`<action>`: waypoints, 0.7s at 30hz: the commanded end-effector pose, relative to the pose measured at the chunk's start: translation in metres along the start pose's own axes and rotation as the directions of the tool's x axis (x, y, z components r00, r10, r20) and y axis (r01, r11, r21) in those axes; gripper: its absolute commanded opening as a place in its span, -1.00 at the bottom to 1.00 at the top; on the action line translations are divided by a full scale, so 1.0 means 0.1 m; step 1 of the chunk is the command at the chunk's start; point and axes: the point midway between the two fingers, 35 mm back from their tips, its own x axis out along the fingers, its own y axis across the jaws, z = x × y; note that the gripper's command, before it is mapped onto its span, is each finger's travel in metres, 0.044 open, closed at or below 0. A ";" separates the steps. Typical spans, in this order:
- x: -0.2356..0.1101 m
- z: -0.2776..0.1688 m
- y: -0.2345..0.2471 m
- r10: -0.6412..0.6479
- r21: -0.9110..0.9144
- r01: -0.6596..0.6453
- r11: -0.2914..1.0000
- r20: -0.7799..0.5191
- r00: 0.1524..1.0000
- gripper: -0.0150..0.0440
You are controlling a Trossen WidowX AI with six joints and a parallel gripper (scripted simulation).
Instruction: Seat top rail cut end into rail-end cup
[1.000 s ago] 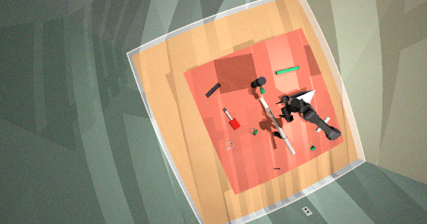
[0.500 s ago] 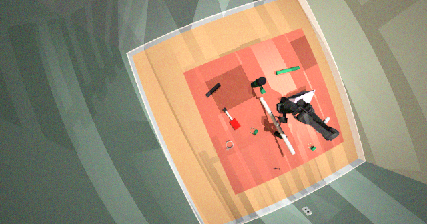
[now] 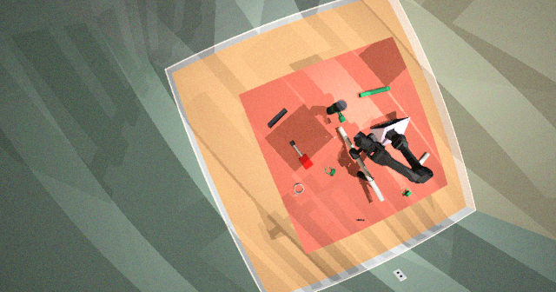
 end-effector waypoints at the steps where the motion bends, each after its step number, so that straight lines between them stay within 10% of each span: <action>1: 0.10 -0.03 0.02 -0.072 0.165 0.074 0.984 -0.016 0.997 1.00; 21: 0.49 -0.04 -0.01 -0.071 0.165 0.073 0.984 -0.018 0.997 1.00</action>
